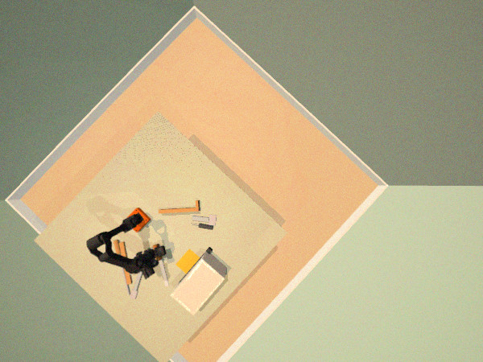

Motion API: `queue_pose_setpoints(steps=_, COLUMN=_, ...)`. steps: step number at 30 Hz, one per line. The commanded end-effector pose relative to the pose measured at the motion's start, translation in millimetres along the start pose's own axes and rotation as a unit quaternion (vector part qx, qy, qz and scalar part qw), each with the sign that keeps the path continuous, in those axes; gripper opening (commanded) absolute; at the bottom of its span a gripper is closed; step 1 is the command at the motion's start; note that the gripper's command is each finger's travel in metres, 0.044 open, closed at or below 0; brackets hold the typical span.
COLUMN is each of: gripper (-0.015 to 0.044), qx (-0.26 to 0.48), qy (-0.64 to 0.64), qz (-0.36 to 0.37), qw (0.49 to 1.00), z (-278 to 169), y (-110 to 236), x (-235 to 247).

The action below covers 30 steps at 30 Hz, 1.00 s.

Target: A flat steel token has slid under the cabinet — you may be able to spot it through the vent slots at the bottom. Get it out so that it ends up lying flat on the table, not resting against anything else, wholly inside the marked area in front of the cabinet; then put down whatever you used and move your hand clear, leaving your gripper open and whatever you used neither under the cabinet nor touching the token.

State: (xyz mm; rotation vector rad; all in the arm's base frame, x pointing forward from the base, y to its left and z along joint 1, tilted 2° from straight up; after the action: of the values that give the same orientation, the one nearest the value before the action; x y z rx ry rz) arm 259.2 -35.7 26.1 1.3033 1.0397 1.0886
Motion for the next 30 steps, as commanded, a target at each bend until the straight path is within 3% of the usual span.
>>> queue_pose_setpoints(steps=1, gripper=0.0000, qx=-0.001, qy=-0.001, qz=0.000, qw=1.000, z=0.1, y=0.3, x=4.3)
queue_pose_setpoints(steps=30, gripper=0.0000, qx=-0.001, qy=-0.002, qz=0.001, qw=1.000, z=-2.7, y=0.3, x=33.9)
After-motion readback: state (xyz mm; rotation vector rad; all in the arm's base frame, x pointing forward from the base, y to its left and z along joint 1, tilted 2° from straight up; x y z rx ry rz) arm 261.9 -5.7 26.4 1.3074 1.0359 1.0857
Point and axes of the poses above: the point midway between the two fingers, 35 mm back from their tips, its own y axis back along the fingers, its own x axis across the jaws, z = x × y, the point moved 1 cm from there along y, back along the fingers, and after that the axes turned 12 degrees about y, right-handed, at the moved point
